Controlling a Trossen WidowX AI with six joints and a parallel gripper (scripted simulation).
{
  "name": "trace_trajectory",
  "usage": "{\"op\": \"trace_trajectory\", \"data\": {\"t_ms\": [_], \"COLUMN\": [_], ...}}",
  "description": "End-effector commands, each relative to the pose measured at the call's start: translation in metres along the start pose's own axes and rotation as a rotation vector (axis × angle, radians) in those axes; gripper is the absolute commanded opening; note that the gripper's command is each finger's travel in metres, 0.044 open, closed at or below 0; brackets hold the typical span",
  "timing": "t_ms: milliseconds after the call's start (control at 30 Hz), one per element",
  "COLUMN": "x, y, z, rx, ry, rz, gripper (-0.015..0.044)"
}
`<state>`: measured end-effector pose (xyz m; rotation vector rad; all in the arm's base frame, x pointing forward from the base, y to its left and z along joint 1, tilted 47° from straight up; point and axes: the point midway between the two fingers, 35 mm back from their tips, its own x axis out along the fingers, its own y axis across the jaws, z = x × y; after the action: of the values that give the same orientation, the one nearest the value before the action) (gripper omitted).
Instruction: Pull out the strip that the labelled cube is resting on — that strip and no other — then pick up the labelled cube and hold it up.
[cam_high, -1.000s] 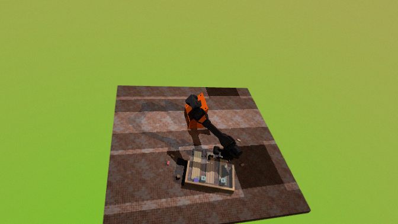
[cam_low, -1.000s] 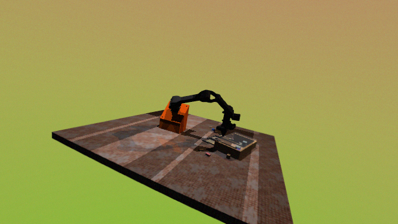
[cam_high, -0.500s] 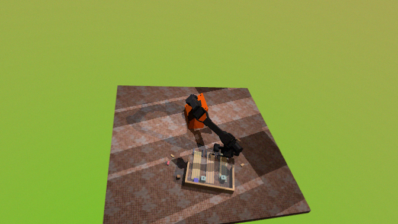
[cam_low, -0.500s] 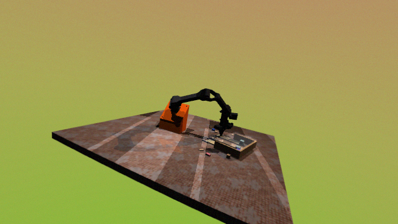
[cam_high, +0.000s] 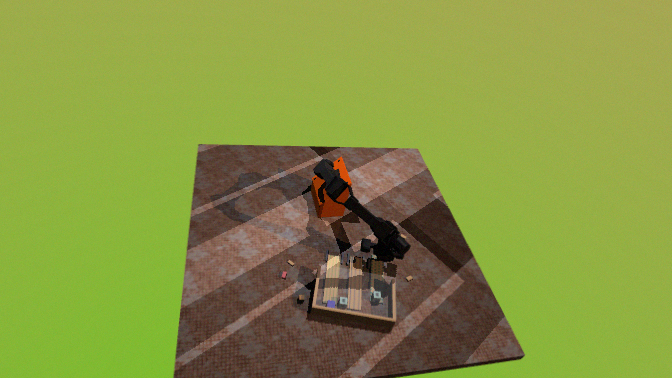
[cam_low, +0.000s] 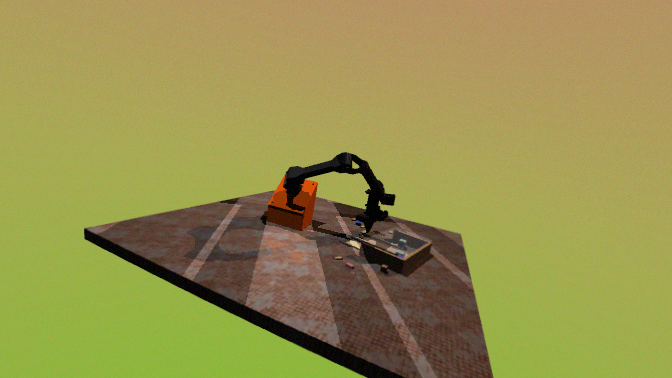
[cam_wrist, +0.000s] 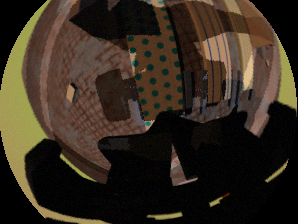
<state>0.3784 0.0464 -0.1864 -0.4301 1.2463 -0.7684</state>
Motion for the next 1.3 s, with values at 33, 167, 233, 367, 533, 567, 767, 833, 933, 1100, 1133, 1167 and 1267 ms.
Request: {"op": "trace_trajectory", "data": {"t_ms": [33,167,233,367,533,567,767,833,933,1100,1133,1167,1267], "x": [0.004,0.004,0.004,0.004,0.004,0.004,0.004,0.004,0.004,0.003,0.003,0.003,0.003], "y": [0.0,0.0,0.0,0.0,0.0,0.0,0.0,0.0,0.0,0.0,-0.001,-0.001,-0.001], "z": [-0.014,-0.021,-0.024,-0.03,-0.037,-0.039,-0.048,-0.051,-0.055,-0.063,-0.065,-0.066,-0.071], "rx": [-0.005,-0.005,-0.005,-0.005,-0.006,-0.006,-0.006,-0.006,-0.006,-0.006,-0.006,-0.006,-0.007], "ry": [0.018,0.019,0.019,0.019,0.019,0.019,0.02,0.02,0.02,0.02,0.02,0.02,0.02], "rz": [0.0,0.0,0.001,0.001,0.001,0.001,0.001,0.001,0.001,0.001,0.001,0.001,0.002], "gripper": [0.0,0.0,0.0,0.0,0.0,0.0,0.0,0.0,0.0,0.0,0.0,0.0,0.0]}}
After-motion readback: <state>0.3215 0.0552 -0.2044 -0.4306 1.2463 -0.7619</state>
